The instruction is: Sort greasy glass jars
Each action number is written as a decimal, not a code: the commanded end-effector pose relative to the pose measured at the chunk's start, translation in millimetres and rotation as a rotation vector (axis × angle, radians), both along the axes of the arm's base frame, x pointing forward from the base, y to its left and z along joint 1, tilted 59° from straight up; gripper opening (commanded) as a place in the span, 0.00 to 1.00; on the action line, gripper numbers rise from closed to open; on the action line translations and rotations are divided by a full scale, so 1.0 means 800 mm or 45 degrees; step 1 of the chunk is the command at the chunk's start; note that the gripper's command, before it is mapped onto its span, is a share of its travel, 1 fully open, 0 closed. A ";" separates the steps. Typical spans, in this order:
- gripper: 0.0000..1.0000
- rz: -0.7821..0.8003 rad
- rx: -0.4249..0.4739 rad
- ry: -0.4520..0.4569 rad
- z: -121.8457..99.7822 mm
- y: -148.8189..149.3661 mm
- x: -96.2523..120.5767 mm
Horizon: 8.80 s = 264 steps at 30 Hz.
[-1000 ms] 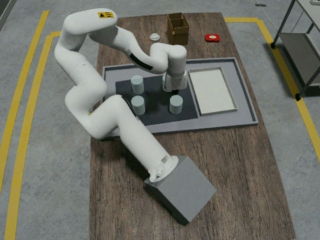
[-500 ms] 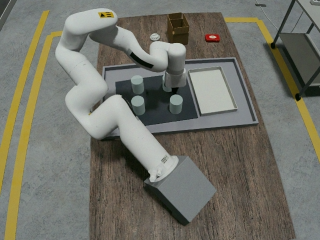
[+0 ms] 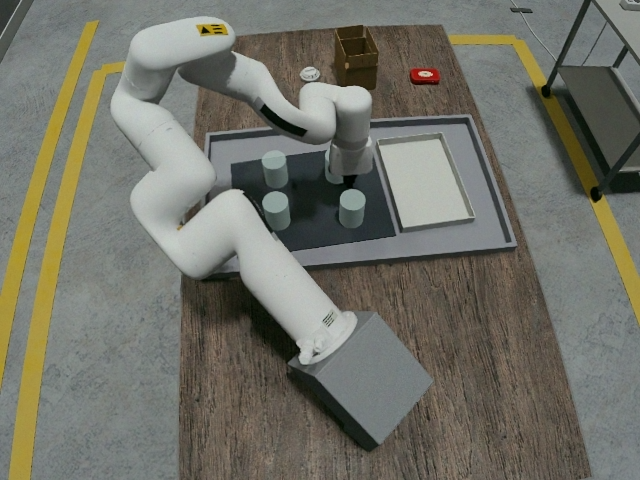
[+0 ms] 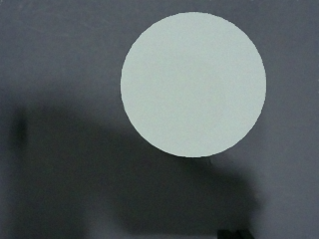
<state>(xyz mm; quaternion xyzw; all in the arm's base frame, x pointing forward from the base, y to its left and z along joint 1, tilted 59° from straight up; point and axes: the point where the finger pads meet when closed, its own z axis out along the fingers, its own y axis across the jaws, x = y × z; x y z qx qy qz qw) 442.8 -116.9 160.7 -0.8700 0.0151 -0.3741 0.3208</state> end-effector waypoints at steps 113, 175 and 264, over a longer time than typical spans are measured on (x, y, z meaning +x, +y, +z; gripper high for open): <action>0.00 -0.005 -0.001 -0.002 0.145 0.182 -0.039; 0.00 -0.005 -0.001 -0.002 0.133 0.187 -0.055; 0.00 -0.005 -0.001 -0.002 0.145 0.182 -0.039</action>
